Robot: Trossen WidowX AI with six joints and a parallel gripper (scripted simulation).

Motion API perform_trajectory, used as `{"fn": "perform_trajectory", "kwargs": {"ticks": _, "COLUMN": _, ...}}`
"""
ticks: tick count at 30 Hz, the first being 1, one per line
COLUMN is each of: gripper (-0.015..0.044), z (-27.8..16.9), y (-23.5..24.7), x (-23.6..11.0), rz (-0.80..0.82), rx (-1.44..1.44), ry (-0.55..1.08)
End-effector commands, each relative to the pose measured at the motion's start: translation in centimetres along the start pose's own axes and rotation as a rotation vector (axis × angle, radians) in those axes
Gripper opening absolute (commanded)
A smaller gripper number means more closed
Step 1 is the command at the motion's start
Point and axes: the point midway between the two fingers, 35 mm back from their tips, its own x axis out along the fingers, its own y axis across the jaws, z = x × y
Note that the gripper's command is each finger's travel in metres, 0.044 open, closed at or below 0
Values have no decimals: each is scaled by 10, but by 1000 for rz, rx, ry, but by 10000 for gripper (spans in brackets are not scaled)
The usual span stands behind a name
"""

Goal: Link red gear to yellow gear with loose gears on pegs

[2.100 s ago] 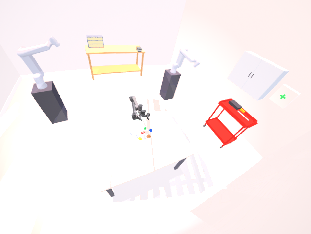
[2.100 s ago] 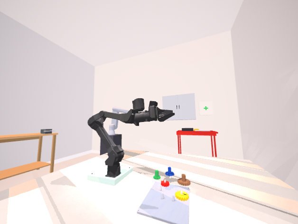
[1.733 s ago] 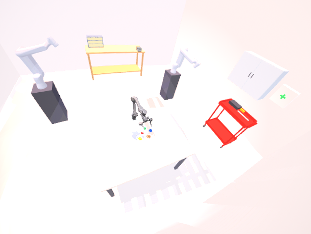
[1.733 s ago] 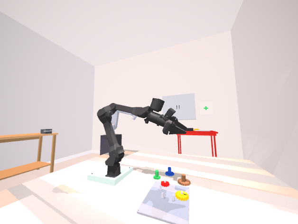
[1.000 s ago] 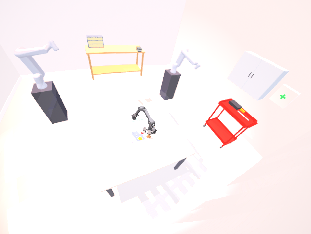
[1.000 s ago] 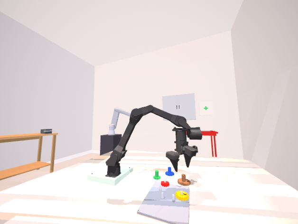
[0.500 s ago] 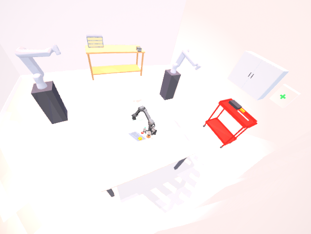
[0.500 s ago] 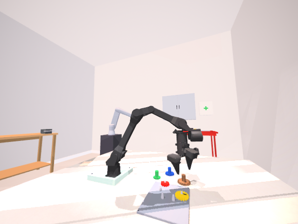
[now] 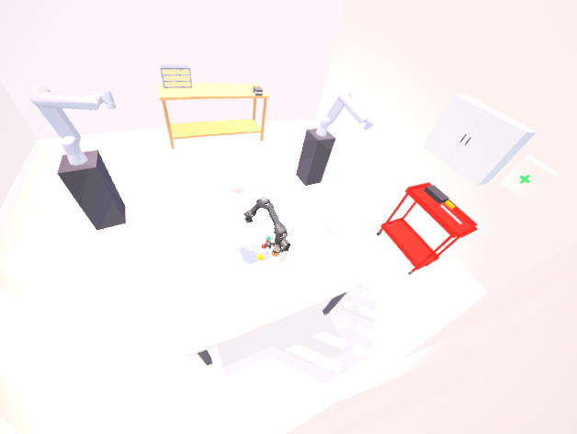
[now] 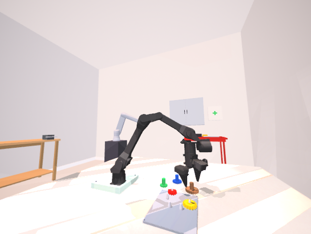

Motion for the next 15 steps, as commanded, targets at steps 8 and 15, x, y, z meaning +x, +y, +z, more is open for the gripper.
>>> {"fn": "perform_trajectory", "kwargs": {"ticks": 8, "gripper": 414, "z": -2, "y": -1, "x": 4, "rz": -6, "rx": 5, "ry": 9}}
{"fn": "perform_trajectory", "kwargs": {"ticks": 15, "gripper": 230, "z": -2, "y": -1, "x": 4, "rz": -6, "rx": 5, "ry": 9}}
